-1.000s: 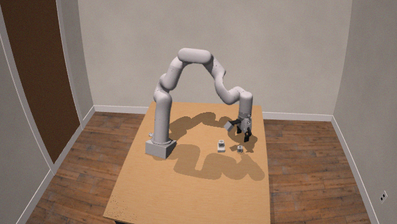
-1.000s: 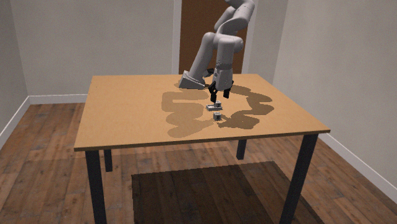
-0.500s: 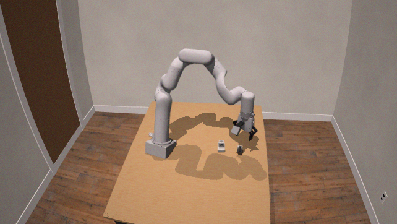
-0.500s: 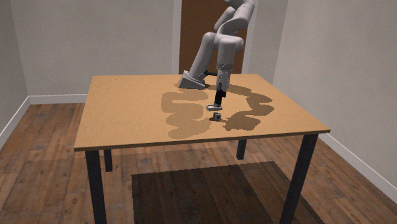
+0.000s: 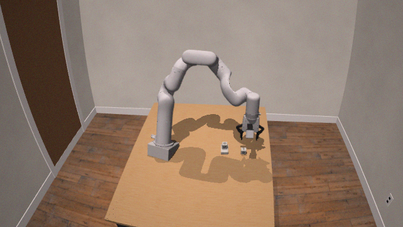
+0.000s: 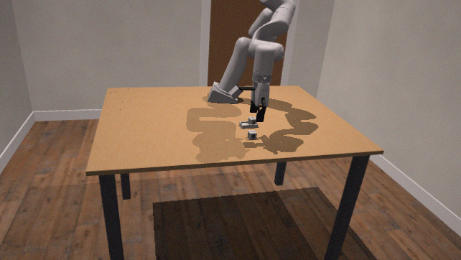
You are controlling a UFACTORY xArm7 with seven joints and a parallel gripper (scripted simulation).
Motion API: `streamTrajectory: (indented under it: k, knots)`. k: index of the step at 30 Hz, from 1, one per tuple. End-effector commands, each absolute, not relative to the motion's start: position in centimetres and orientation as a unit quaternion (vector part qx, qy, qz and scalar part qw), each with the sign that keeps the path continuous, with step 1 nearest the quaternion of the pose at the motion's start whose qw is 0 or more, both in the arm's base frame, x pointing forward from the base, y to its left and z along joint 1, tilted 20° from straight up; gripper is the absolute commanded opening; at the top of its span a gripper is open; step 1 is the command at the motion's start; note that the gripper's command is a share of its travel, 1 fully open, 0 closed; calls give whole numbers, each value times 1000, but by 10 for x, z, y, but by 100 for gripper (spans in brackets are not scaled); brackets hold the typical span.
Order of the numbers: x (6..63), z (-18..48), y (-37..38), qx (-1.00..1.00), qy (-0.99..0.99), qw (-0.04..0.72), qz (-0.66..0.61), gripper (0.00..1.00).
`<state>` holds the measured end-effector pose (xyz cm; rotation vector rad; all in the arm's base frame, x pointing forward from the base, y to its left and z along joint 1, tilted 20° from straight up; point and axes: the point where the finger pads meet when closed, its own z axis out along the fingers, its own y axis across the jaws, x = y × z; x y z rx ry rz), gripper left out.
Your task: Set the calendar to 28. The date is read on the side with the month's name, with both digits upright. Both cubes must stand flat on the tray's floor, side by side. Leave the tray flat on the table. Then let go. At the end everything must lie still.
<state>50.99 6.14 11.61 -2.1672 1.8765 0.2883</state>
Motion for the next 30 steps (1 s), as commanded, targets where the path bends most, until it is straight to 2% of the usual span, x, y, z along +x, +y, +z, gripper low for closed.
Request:
streamTrajectory:
  k: [1,16,30]
  knots:
    - [514,118,61,-795,582,143,90,100]
    - [521,120,62,-900,402,159,57,100]
    - [530,123,63,-976,137,170,10,100]
